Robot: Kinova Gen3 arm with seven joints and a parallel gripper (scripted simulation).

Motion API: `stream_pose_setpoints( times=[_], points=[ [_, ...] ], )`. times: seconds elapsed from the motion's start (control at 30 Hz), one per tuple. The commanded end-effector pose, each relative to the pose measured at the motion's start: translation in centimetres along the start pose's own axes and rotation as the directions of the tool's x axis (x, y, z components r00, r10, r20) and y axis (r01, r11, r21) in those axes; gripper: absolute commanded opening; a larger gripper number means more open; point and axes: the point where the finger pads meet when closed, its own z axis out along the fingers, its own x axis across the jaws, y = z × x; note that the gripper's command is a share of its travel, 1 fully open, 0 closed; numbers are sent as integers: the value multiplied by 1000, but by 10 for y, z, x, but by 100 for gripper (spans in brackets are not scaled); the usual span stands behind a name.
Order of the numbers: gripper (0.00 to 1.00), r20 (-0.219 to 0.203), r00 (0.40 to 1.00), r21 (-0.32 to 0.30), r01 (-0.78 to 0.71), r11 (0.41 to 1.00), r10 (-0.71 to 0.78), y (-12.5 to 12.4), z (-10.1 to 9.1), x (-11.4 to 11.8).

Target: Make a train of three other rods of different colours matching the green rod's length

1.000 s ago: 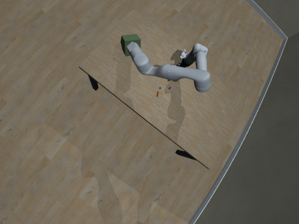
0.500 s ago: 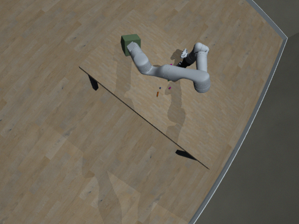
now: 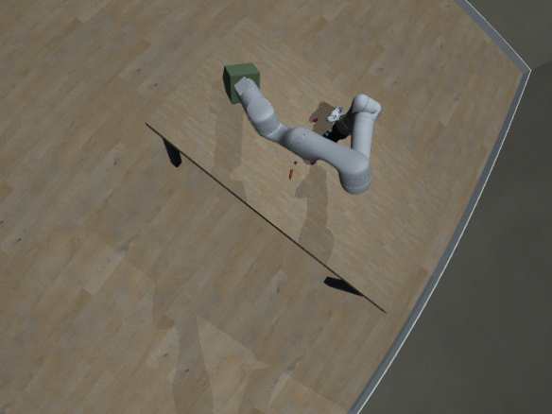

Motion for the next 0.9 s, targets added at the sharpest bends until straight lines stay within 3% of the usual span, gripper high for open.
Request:
stream_pose_setpoints(
  times=[0.0, 0.03, 0.27, 0.4, 0.87],
  points=[
    [24, -39, 997, 5, -66, 998, 67, 9, -7, -23],
    [24, -39, 997, 5, -66, 998, 67, 9, -7, -23],
    [24, -36, 976, 21, -213, 977, 213, 11, 5, -104],
    [24, -36, 965, 30, -259, 966, 260, 7, 13, -129],
    [24, -35, 960, 34, -275, 961, 276, 4, 16, -137]
  ],
)
